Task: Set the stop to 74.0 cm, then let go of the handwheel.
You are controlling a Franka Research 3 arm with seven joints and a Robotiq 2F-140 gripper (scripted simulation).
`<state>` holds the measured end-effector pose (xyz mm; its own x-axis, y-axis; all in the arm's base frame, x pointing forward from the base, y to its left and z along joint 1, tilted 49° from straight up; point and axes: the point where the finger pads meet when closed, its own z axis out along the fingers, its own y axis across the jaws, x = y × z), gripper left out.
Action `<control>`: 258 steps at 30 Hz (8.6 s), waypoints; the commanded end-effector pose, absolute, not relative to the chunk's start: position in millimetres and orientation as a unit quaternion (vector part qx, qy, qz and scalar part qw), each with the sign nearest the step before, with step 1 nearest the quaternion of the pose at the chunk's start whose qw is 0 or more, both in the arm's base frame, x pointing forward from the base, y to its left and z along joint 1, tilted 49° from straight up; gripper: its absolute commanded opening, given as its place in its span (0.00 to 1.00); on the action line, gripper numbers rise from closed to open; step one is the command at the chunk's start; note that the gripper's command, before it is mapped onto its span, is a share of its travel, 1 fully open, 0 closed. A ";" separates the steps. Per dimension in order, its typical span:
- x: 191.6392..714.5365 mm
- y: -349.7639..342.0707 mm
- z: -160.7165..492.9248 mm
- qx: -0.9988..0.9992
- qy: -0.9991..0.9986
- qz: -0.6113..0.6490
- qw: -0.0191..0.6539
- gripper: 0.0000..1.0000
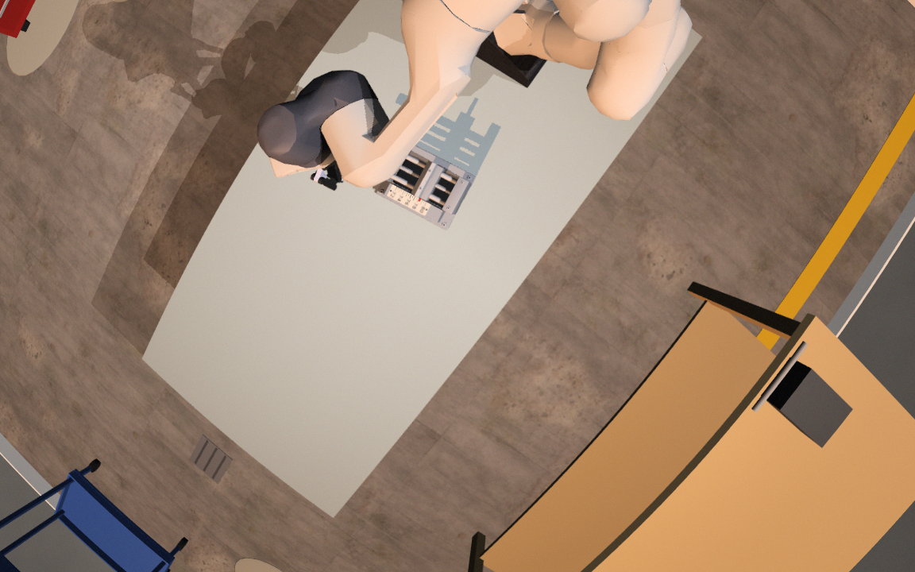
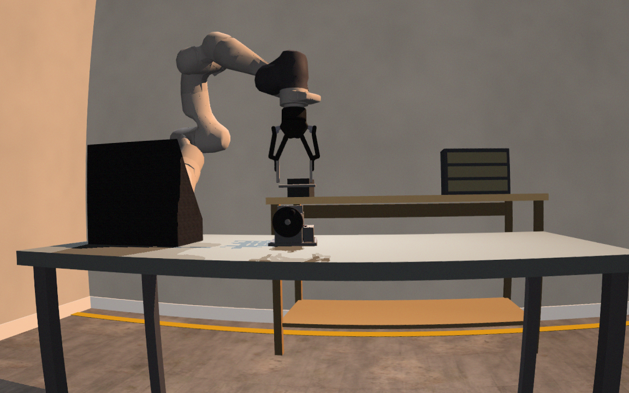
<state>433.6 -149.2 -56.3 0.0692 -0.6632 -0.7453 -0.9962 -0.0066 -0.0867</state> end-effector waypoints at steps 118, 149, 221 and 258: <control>486.8 -66.6 0.3 -0.653 0.636 0.264 0.316 0.33; 429.1 -141.8 -89.6 -0.653 0.636 0.264 0.316 0.33; 433.0 -89.4 -135.9 -0.653 0.636 0.264 0.316 0.04; 433.0 -89.4 -135.8 -0.653 0.636 0.264 0.316 0.04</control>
